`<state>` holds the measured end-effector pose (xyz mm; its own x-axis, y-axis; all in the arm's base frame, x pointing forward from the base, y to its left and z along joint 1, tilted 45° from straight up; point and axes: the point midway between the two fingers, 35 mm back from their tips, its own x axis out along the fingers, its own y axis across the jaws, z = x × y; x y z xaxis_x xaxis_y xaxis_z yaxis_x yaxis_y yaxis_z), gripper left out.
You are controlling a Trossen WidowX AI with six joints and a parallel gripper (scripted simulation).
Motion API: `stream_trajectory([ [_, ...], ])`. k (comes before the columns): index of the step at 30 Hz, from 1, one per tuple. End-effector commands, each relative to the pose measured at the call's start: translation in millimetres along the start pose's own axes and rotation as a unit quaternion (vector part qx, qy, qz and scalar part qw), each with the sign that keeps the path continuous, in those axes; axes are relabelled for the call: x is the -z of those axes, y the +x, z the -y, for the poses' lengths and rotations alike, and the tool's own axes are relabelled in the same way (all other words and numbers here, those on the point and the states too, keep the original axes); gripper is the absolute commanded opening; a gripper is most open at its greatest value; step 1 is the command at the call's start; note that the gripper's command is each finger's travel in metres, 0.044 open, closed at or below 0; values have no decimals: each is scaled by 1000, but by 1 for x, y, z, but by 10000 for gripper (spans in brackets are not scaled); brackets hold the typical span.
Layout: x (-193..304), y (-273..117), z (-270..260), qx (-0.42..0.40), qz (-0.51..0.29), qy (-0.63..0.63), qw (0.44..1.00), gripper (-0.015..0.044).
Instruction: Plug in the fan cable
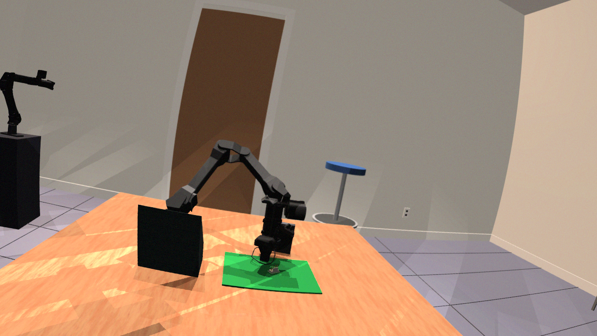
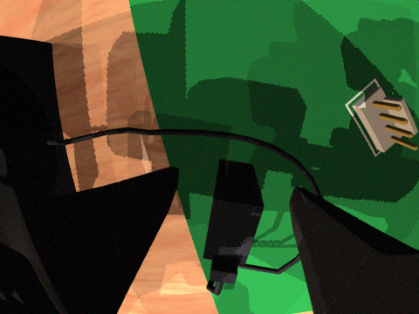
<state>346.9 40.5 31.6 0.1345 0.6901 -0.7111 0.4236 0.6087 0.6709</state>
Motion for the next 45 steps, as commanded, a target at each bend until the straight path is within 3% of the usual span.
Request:
stream_trajectory([
  [1, 0, 0, 0, 0, 0, -1, 1000, 177],
  [8, 0, 0, 0, 0, 0, -1, 1000, 0],
  [12, 0, -3, 0, 0, 0, 0, 1000, 0],
  [16, -1, -47, 0, -2, -1, 2, 1000, 0],
  [23, -2, -49, 2, -2, -1, 14, 1000, 0],
  [34, -10, -49, 12, -1, 0, 200, 980, 0],
  [45, -18, -49, 24, 0, 0, 381, 925, 0],
])
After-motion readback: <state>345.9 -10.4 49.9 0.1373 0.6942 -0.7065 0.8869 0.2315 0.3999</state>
